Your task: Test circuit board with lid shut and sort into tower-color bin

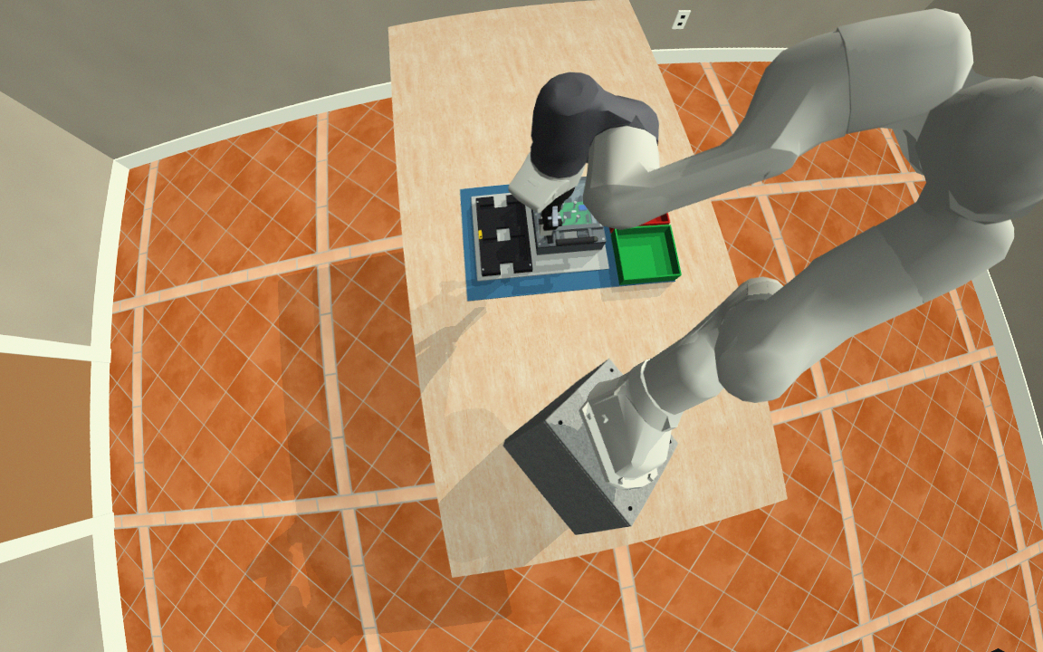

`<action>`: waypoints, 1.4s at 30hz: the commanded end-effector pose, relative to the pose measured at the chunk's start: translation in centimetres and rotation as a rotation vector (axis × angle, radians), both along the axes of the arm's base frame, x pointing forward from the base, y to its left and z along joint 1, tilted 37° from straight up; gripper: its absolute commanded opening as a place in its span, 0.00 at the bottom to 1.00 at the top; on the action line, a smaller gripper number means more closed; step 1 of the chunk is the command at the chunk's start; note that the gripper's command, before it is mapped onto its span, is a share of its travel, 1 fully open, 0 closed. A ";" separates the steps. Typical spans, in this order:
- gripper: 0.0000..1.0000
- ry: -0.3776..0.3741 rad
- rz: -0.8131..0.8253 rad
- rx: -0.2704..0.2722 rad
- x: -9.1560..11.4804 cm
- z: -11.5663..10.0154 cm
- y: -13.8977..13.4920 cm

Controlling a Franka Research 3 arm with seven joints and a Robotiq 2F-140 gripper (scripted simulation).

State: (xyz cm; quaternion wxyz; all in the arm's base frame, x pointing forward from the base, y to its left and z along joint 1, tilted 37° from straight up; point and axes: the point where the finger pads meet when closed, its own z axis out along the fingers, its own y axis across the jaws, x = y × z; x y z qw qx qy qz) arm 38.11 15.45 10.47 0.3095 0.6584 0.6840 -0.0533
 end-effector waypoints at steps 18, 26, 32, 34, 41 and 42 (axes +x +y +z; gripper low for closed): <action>0.16 0.011 0.011 -0.012 -0.1 0.1 -0.1; 0.16 0.011 0.011 -0.012 -0.1 0.1 -0.1; 0.16 0.011 0.011 -0.012 -0.1 0.1 -0.1; 0.16 0.011 0.011 -0.012 -0.1 0.1 -0.1; 0.16 0.011 0.011 -0.012 -0.1 0.1 -0.1; 0.16 0.011 0.011 -0.012 -0.1 0.1 -0.1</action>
